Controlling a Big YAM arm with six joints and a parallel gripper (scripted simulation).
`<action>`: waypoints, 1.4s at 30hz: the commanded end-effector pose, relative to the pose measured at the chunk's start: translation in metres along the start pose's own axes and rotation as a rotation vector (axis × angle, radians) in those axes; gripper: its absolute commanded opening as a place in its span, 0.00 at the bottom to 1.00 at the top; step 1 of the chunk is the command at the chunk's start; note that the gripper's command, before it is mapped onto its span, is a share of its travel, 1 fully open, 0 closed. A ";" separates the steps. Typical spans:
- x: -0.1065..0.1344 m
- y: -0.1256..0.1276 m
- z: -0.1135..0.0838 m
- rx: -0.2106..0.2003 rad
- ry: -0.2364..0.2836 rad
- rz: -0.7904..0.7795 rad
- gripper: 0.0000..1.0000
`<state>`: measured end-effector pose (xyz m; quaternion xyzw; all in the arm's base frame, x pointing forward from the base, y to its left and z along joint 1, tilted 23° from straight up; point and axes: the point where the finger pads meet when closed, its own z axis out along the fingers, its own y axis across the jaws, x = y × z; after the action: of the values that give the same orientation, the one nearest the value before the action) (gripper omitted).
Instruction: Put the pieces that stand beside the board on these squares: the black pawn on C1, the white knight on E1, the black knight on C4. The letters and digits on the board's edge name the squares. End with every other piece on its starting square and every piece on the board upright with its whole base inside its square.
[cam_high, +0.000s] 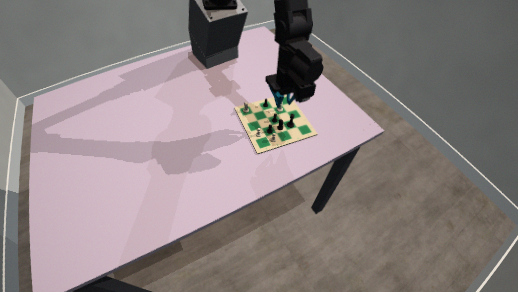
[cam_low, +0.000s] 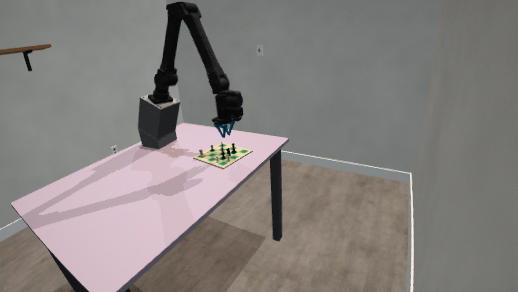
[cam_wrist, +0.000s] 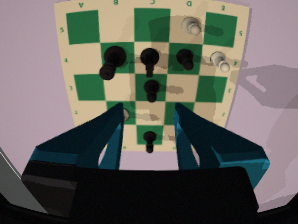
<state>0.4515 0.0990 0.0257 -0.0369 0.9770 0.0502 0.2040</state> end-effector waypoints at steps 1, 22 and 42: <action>0.000 -0.004 -0.014 0.002 -0.003 -0.001 0.37; 0.006 -0.006 -0.004 0.006 0.026 0.001 1.00; -0.003 -0.005 -0.055 0.002 -0.008 0.000 1.00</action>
<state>0.4357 0.0945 0.0580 -0.0371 0.9778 0.0494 0.2002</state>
